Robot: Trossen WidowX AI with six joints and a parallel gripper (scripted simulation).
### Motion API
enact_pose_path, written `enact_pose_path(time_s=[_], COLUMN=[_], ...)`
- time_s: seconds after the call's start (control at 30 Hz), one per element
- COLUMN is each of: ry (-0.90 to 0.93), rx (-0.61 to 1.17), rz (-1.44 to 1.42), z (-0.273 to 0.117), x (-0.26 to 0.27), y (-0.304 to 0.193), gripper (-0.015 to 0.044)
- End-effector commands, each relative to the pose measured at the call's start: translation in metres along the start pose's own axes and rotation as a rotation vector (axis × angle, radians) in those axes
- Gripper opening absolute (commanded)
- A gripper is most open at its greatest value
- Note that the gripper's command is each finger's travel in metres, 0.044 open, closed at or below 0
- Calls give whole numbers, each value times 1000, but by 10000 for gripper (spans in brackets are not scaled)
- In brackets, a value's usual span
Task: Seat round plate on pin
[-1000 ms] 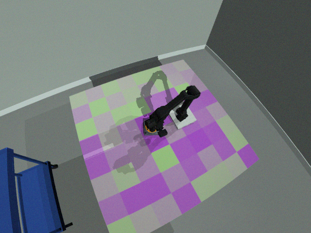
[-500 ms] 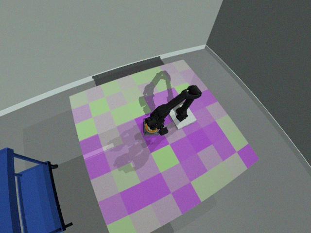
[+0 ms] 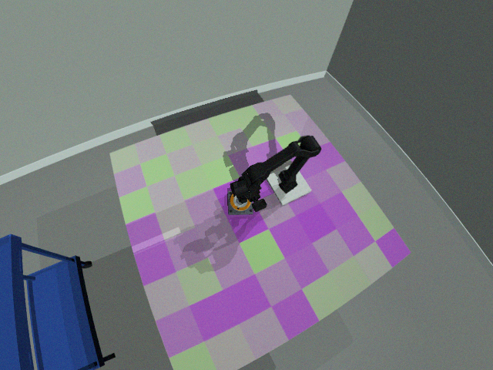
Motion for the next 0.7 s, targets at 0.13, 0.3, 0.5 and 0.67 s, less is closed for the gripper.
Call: enact_pose_path(time_s=[0.13, 0.3, 0.5, 0.67], ry=[-5, -6, -6, -7], rx=[3, 3, 3, 3], rz=[-3, -3, -3, -3], z=[0, -1, -2, -3], x=[-9, -14, -21, -27], y=[-4, -5, -6, -5], gripper=[0, 0, 0, 0])
Point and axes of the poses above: the point midway between the two fingers, 35 mm back from their tips, its own z axis out along the fingers, its own x axis across the jaws, y = z × x, the point moved 4 cm from there along -z, back along the fingers, and after that the axes turned 8 degrees about -z, right-handed, at the moved point
